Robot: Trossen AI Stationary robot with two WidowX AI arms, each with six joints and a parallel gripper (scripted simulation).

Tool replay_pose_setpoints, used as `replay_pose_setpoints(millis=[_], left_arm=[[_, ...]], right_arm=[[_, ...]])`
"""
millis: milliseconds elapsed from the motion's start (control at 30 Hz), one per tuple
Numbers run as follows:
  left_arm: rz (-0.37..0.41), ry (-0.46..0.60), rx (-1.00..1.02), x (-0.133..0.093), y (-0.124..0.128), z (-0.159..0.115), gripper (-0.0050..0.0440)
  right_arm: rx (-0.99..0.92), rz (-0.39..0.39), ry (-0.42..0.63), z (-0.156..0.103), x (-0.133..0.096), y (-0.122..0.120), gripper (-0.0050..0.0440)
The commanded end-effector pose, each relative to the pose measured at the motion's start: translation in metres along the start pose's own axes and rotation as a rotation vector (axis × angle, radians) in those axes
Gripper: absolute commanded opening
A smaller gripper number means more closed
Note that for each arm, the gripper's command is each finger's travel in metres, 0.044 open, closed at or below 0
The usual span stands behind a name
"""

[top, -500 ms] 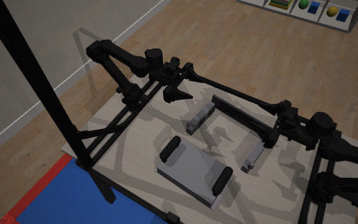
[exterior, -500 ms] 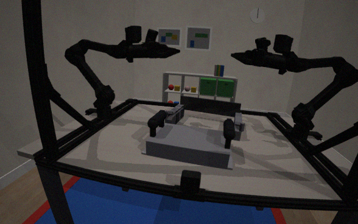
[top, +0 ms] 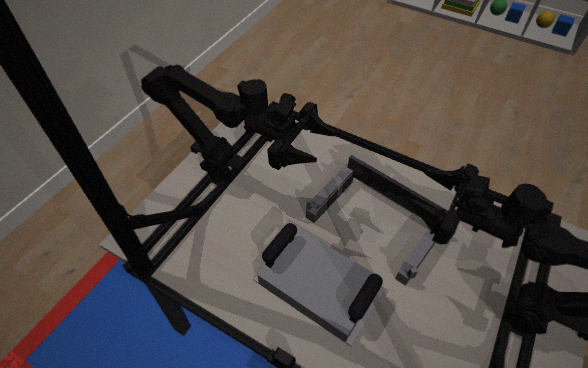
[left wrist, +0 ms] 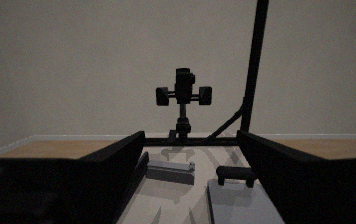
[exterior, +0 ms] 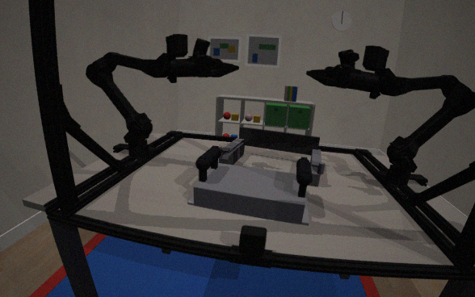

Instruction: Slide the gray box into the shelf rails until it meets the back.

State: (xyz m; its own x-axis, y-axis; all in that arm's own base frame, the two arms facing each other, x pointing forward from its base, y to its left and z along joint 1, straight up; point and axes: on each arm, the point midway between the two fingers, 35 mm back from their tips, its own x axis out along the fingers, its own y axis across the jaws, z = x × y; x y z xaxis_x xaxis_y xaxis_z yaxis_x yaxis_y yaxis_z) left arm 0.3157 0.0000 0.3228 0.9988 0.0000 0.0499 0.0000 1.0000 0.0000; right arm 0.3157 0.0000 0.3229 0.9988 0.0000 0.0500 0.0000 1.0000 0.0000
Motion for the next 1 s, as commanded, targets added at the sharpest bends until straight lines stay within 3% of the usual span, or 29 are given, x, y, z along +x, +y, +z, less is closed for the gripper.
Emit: replay_pose_setpoints(millis=[0,33,133,267,400,533,600,800,967], left_arm=[[0.000,0.000,0.000,0.000,0.000,0.000,0.0440],[0.000,0.000,0.000,0.000,0.000,0.000,0.0440],[-0.001,0.005,-0.007,0.001,0.000,-0.001,0.0380],[-0.011,0.052,-0.075,0.006,-0.005,-0.006,0.0380],[-0.023,0.172,-0.240,0.017,-0.018,-0.020,0.0380],[0.001,0.368,-0.484,0.030,-0.040,-0.044,0.0380],[0.001,0.368,-0.484,0.030,-0.040,-0.044,0.0380],[0.144,0.662,-0.812,0.035,-0.076,-0.081,0.0380],[0.323,0.841,-0.995,0.029,-0.100,-0.105,0.0380]], right_arm=[[0.000,0.000,0.000,0.000,0.000,0.000,0.0440],[0.000,0.000,0.000,0.000,0.000,0.000,0.0440],[0.008,0.001,0.005,0.000,0.001,0.000,0.0380],[0.081,0.010,0.053,-0.005,0.008,0.005,0.0380],[0.260,0.017,0.176,-0.017,0.023,0.018,0.0380],[0.513,-0.017,0.374,-0.038,0.041,0.041,0.0380],[0.513,-0.017,0.374,-0.038,0.041,0.041,0.0380],[0.848,-0.180,0.665,-0.073,0.057,0.080,0.0380],[1.047,-0.382,0.833,-0.098,0.058,0.108,0.0380]])
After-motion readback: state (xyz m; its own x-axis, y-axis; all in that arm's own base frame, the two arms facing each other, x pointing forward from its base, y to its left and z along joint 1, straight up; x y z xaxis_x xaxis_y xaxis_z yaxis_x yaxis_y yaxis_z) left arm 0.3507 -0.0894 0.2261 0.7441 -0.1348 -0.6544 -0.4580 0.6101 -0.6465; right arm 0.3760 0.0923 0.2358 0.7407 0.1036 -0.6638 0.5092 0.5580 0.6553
